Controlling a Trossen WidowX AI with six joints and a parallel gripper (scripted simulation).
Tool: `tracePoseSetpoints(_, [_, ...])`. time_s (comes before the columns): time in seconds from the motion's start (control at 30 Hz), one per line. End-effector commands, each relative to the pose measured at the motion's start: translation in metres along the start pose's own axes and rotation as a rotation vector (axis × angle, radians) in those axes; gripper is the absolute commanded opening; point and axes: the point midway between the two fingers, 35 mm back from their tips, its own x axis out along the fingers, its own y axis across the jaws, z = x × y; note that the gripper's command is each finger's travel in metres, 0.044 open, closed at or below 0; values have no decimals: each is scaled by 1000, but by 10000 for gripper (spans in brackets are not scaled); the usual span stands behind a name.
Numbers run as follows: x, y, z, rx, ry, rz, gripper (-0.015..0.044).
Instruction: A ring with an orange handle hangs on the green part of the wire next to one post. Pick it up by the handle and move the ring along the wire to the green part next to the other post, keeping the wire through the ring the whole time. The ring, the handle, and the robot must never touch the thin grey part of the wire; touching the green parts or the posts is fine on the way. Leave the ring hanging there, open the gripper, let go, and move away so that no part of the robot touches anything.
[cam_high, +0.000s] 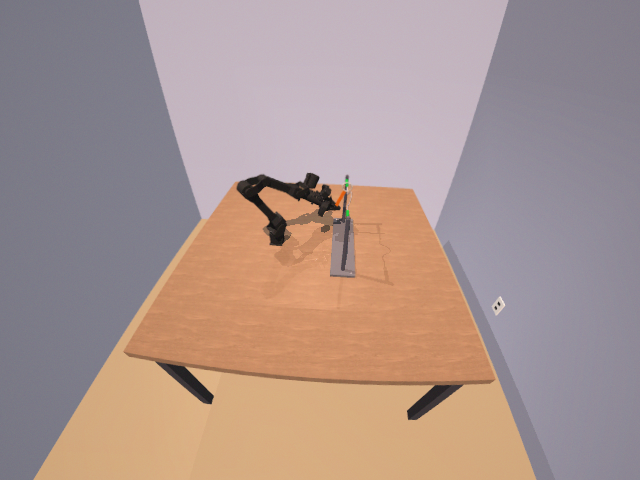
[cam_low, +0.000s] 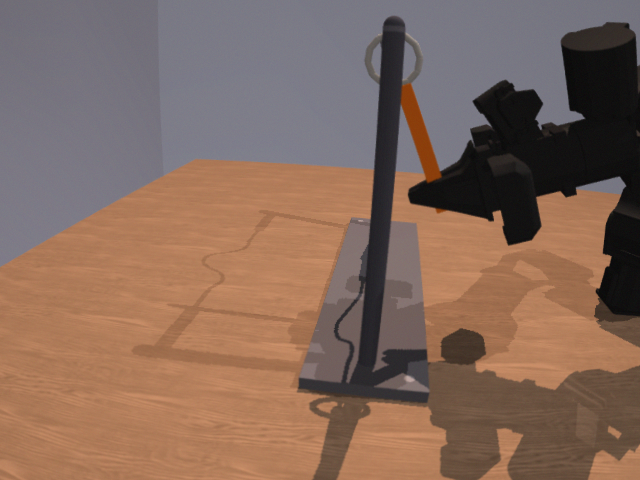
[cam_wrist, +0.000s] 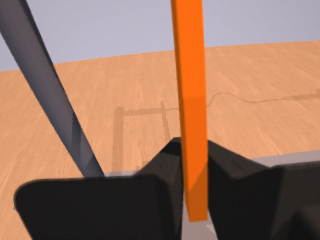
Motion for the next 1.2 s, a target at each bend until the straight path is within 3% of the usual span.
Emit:
tracePoseSetpoints(0.0, [0, 5, 4, 9, -8, -3, -150])
tracePoseSetpoints(1.17, [4, 20, -9, 10, -9, -8, -150])
